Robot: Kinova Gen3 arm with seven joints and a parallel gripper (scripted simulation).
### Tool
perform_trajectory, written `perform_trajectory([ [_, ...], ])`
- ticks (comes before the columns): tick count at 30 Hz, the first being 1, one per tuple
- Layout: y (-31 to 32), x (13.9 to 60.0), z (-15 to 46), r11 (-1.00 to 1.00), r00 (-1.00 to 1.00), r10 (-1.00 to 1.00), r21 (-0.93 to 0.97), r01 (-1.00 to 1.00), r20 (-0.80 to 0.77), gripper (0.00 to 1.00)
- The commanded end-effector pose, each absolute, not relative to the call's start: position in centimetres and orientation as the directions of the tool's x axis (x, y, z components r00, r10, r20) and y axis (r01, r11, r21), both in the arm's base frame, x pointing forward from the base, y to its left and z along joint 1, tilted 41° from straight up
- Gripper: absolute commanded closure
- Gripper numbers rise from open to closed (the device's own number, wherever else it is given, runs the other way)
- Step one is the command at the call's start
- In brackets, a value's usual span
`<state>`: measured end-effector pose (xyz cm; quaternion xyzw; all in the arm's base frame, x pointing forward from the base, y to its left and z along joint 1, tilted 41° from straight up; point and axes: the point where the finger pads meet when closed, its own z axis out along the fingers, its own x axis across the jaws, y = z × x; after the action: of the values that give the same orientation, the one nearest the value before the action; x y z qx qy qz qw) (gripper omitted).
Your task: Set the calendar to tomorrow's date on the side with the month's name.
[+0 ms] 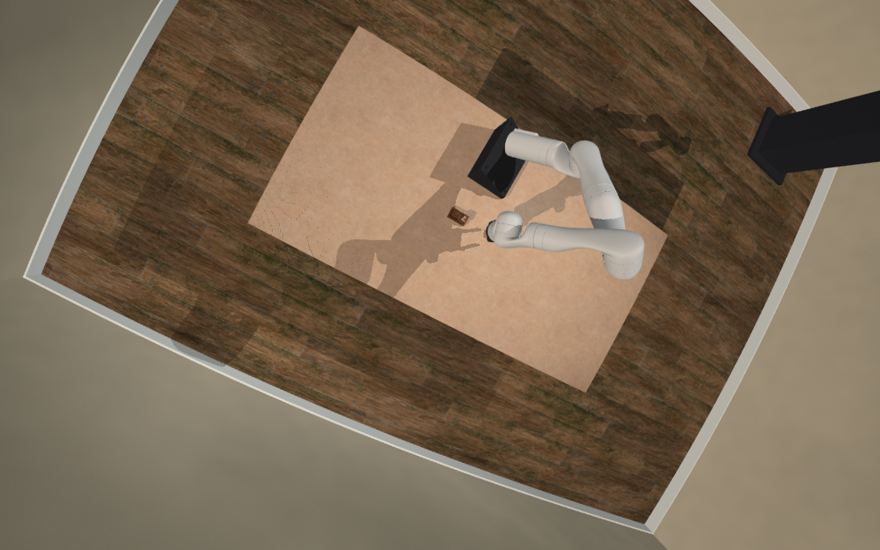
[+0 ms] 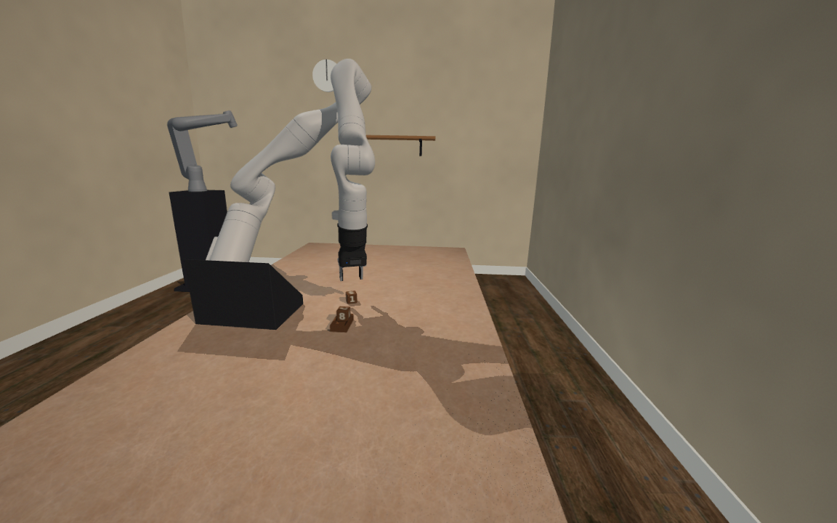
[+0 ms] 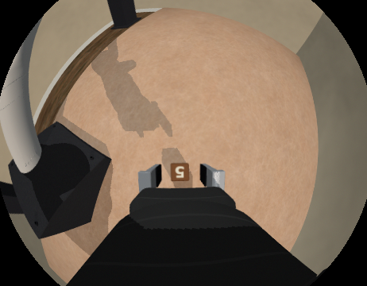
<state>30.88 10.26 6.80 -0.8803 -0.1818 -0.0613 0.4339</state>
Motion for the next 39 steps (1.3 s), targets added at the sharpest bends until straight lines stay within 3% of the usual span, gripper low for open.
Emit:
perform_trajectory([
  [1,10.46,30.86,7.25,-0.584,0.922,0.275,-0.714,0.386,0.273,0.0],
  [12,10.4,30.66,7.42,-0.698,0.922,0.273,-0.603,0.386,0.274,0.0],
  [39,10.1,30.58,7.73,-0.703,0.923,0.272,-0.598,0.384,0.273,0.0],
])
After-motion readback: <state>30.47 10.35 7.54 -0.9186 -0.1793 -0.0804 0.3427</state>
